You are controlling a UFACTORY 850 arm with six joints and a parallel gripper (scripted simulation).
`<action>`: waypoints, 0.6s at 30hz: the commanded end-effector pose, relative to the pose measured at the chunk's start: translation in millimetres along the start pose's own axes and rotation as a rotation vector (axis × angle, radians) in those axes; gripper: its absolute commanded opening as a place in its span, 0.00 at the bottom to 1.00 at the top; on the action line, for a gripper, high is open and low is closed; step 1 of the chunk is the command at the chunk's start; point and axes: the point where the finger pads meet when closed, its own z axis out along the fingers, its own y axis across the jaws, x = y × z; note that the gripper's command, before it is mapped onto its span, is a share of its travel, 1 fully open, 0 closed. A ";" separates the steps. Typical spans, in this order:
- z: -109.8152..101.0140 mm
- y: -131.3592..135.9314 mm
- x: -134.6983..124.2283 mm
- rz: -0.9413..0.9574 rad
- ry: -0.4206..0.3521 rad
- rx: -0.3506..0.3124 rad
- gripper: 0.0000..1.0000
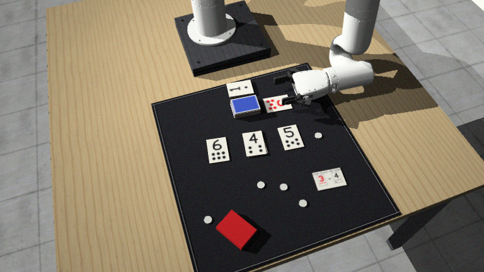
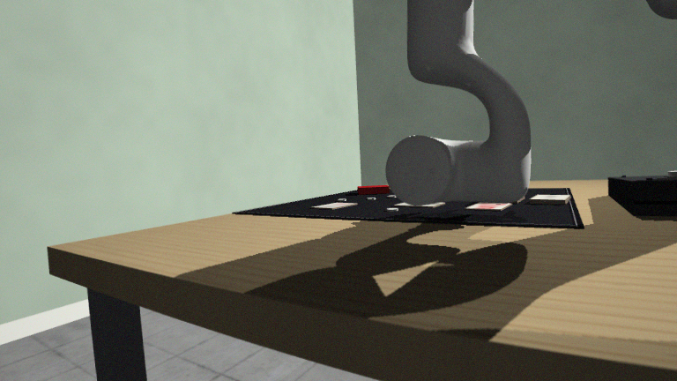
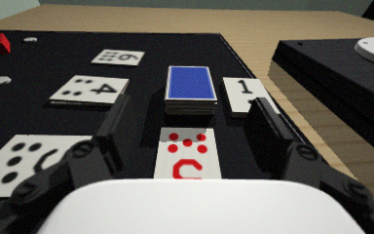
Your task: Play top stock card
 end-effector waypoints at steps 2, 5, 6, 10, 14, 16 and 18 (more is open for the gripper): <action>-0.5 -0.5 0.5 0.001 -0.001 0.000 1.00; -0.5 -0.5 0.5 0.001 -0.001 0.000 1.00; -0.5 -0.5 0.5 0.001 -0.001 0.000 1.00; -0.5 -0.5 0.5 0.001 -0.001 0.000 1.00; -0.5 -0.5 1.5 0.001 -0.001 0.000 1.00; -0.6 -0.5 3.6 0.001 -0.001 0.000 1.00; -0.8 -0.5 7.2 0.001 -0.001 0.000 1.00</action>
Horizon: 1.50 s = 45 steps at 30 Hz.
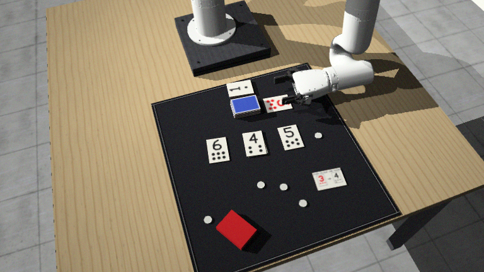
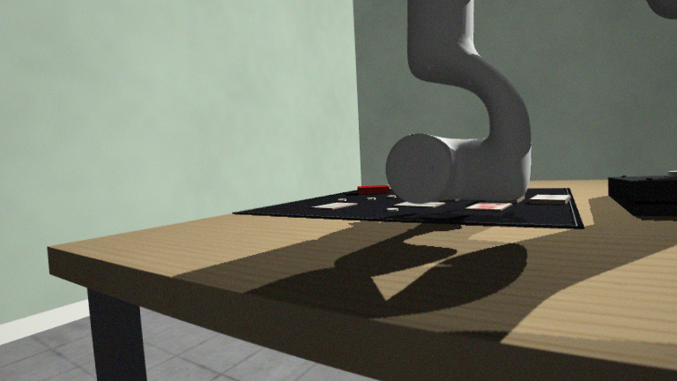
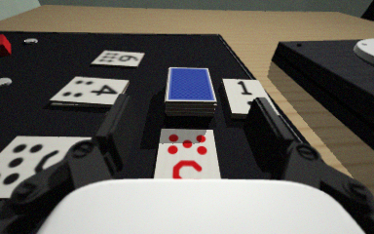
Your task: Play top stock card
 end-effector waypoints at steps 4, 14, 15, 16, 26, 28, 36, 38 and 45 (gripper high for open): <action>-1.5 -0.5 16.7 0.002 -0.001 0.000 1.00; -3.3 -0.5 51.9 0.002 -0.001 0.000 1.00; -3.5 -0.5 56.4 0.002 -0.001 0.000 1.00; -3.7 -0.5 60.8 0.002 -0.001 0.000 1.00; -5.0 -0.4 84.8 0.002 -0.001 0.000 1.00; -5.1 -0.4 87.0 0.002 -0.001 0.000 1.00; -5.1 -0.4 88.1 0.002 -0.004 0.000 1.00; -5.0 -0.4 88.1 0.002 -0.011 0.000 1.00; -4.8 -0.5 88.1 0.001 -0.053 0.000 1.00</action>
